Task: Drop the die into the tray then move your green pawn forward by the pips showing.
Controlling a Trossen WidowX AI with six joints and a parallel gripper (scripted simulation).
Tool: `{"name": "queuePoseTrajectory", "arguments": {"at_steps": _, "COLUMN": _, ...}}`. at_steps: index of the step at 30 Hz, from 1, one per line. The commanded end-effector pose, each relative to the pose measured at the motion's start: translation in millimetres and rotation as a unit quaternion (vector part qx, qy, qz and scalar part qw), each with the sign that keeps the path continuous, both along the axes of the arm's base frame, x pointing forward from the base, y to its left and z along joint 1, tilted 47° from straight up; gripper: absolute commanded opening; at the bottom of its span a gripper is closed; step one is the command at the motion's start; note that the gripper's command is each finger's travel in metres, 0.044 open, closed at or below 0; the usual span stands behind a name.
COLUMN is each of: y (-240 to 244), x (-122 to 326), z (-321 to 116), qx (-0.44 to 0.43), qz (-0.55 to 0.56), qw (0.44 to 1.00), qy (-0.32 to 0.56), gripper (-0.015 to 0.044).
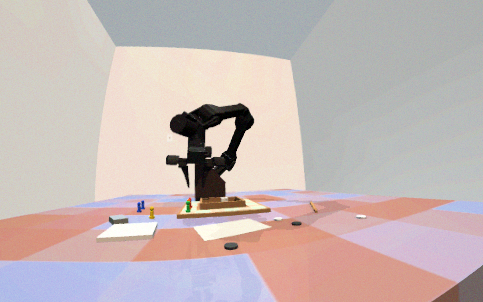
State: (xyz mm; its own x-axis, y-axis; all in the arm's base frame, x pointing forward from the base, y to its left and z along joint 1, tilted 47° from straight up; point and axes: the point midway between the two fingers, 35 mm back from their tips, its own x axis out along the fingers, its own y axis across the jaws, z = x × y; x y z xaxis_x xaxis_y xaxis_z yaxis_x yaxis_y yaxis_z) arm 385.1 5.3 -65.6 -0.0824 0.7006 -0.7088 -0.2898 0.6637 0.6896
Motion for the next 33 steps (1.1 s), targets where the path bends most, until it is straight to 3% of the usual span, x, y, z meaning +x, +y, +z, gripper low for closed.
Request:
{"name": "queuePoseTrajectory", "arguments": {"at_steps": 1, "y": -7, "x": 21, "z": -21, "qx": 0.027, "qz": 0.121, "qw": 0.983, "qy": -0.134, "gripper": 0.02}}
{"name": "queuePoseTrajectory", "arguments": {"at_steps": 33, "y": 19, "x": 19, "z": -47, "qx": 0.027, "qz": 0.12, "qw": 0.983, "qy": -0.134, "gripper": 0.02}}
